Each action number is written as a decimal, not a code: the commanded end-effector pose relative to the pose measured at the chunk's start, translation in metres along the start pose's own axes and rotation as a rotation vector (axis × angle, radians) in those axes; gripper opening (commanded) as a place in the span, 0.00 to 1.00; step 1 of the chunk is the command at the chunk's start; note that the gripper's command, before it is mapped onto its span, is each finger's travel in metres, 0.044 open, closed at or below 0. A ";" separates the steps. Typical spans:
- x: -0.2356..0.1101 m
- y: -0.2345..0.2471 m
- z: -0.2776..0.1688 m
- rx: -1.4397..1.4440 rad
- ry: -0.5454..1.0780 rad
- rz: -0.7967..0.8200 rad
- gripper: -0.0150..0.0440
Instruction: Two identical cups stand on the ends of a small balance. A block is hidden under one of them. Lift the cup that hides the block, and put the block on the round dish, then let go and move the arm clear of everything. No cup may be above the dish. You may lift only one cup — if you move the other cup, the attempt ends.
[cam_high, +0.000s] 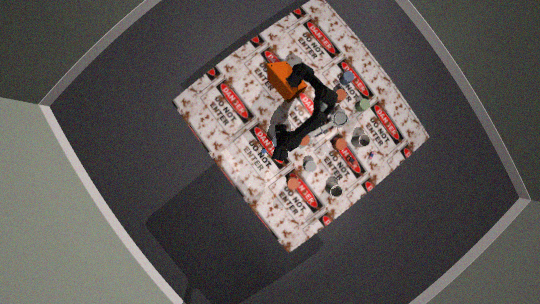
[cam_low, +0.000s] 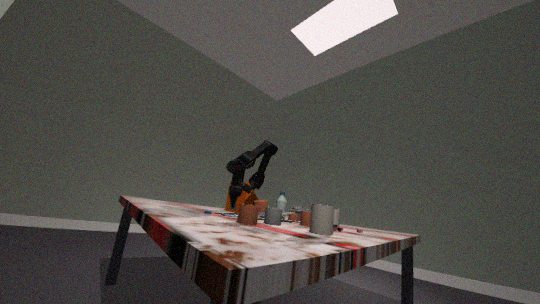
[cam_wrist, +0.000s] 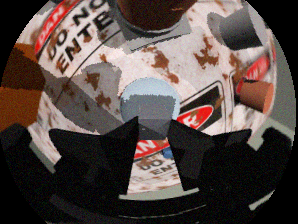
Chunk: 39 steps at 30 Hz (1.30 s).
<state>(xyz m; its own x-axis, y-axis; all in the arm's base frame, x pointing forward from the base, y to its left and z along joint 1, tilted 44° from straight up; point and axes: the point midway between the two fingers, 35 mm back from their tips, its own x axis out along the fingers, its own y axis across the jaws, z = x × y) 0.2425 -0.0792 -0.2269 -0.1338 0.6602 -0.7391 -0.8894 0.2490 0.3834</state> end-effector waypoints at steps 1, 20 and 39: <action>0.007 0.001 0.000 0.008 -0.007 -0.003 0.25; 0.023 0.002 0.000 0.004 -0.003 0.003 0.43; -0.035 0.001 -0.001 0.009 -0.005 -0.004 1.00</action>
<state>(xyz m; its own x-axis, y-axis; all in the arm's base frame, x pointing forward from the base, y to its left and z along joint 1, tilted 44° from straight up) 0.2441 -0.0949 -0.2090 -0.1274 0.6678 -0.7334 -0.8819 0.2620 0.3919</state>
